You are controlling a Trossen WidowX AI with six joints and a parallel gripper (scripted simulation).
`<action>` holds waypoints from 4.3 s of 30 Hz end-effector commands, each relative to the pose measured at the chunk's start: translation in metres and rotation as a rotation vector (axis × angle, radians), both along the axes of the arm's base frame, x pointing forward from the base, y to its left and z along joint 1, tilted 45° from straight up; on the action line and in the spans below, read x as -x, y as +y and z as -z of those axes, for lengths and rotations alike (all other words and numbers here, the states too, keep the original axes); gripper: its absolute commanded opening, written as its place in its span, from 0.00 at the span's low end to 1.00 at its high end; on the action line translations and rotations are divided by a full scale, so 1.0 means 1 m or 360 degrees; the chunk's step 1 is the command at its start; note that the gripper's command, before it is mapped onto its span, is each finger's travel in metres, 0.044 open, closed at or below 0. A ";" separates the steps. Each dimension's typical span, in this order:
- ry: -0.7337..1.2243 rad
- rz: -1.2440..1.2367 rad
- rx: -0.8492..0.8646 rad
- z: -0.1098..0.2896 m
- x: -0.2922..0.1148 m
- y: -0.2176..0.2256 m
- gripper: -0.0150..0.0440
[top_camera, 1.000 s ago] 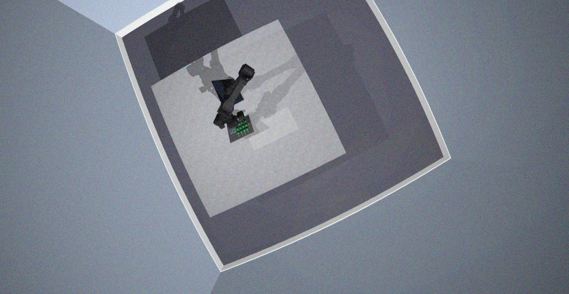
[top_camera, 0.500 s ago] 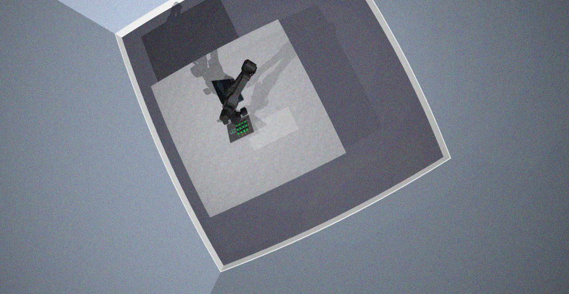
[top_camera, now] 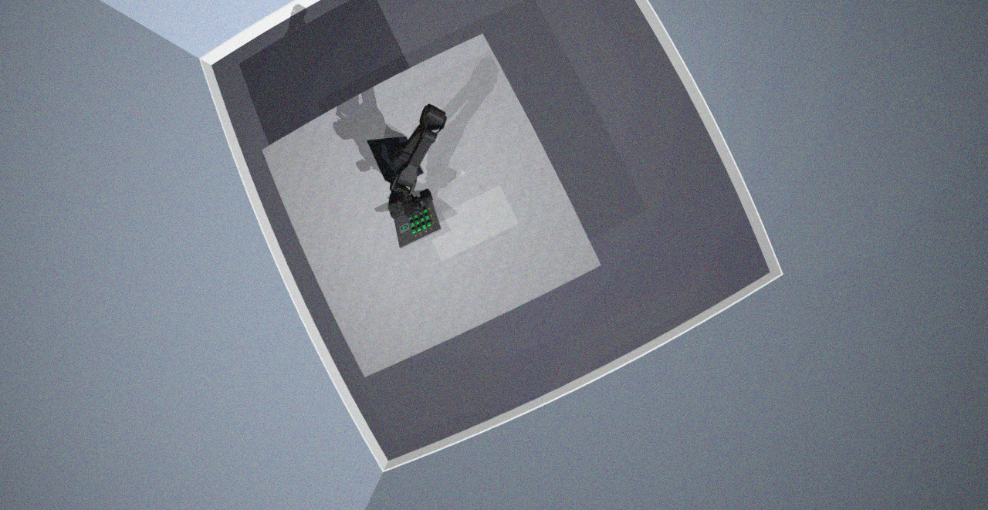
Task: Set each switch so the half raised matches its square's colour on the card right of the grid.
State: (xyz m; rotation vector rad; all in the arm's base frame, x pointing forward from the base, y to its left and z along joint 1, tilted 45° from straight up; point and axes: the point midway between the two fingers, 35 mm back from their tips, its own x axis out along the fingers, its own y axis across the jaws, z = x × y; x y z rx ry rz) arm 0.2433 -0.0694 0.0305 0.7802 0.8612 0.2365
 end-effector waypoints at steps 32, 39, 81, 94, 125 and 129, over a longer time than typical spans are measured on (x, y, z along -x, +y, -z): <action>0.0004 0.0002 -0.0004 0.008 -0.007 0.007 0.25; 0.0004 0.0002 -0.0004 0.009 -0.008 0.007 0.25; 0.0039 -0.0027 -0.0007 -0.028 0.031 -0.023 0.25; 0.0018 -0.0002 -0.0003 -0.012 0.040 0.028 0.25; 0.0007 0.0002 -0.0008 0.005 0.021 0.044 0.25; 0.0007 0.0002 -0.0008 0.005 0.021 0.044 0.25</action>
